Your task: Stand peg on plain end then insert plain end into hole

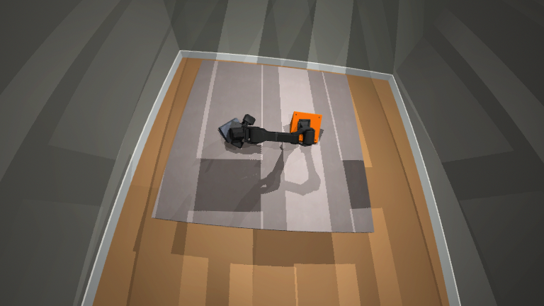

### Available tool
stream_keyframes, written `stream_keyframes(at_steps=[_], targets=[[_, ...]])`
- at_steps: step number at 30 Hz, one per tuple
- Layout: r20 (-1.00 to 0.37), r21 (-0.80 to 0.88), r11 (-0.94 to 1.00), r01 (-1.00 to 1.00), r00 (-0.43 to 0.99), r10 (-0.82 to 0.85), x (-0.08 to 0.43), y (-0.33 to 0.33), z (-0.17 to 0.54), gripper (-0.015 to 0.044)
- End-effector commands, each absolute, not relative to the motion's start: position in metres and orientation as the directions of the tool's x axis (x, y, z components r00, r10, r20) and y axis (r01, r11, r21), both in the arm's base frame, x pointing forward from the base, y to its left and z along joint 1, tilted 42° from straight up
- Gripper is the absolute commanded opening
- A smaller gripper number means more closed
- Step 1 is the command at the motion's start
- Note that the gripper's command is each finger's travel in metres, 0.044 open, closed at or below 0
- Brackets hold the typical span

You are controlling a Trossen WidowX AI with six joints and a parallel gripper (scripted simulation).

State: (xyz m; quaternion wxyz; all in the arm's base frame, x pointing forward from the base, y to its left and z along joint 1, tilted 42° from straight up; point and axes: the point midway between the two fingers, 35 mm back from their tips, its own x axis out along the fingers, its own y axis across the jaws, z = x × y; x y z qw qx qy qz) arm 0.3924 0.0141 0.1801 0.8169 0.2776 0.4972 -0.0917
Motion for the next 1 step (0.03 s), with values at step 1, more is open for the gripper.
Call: stream_keyframes(at_steps=[1], targets=[[-0.863,0.362,0.833,0.419,0.488,0.130,0.3915,0.0145,0.1813,0.0440]])
